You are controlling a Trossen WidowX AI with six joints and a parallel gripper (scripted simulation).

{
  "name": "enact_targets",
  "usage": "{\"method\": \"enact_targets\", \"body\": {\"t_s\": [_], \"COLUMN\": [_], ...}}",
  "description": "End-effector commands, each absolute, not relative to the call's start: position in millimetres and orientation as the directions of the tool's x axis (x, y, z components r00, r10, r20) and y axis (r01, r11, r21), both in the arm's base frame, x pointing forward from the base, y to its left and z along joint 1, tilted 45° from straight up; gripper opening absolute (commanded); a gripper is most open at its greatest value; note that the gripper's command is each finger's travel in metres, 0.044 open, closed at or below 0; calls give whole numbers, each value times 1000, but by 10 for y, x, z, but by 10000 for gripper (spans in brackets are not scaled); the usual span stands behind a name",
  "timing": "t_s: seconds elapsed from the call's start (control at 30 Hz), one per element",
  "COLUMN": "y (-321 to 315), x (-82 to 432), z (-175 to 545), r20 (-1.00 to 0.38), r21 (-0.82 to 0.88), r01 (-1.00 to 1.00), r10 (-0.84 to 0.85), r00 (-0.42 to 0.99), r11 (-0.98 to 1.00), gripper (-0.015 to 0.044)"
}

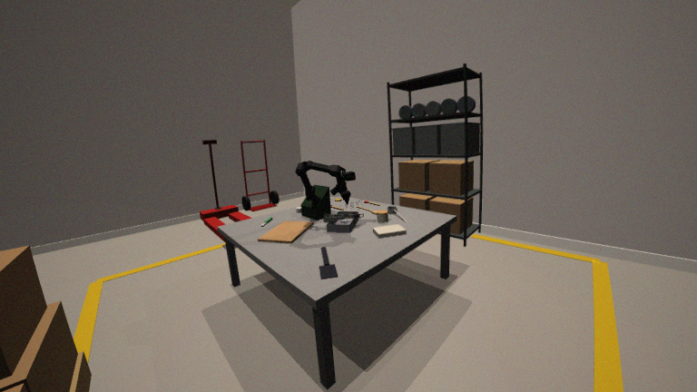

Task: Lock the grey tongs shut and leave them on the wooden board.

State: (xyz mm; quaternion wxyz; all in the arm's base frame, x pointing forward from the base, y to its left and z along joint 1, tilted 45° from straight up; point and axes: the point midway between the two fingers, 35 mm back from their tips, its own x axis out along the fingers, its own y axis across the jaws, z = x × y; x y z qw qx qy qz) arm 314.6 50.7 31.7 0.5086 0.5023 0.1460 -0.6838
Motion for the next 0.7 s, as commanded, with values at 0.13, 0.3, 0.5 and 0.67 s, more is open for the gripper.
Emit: {"method": "enact_targets", "body": {"t_s": [0.13,0.3,0.5,0.67], "y": [33,33,62,63], "x": [3108,3108,3222,3221], "z": [216,216,189,189], "r20": [-709,-709,-710,-710], "r21": [473,473,473,473], "r01": [746,746,746,746], "r10": [-705,-705,-704,-704], "r00": [6,6,7,7], "r11": [-469,-469,-469,-469], "gripper": [440,440,440,440]}}
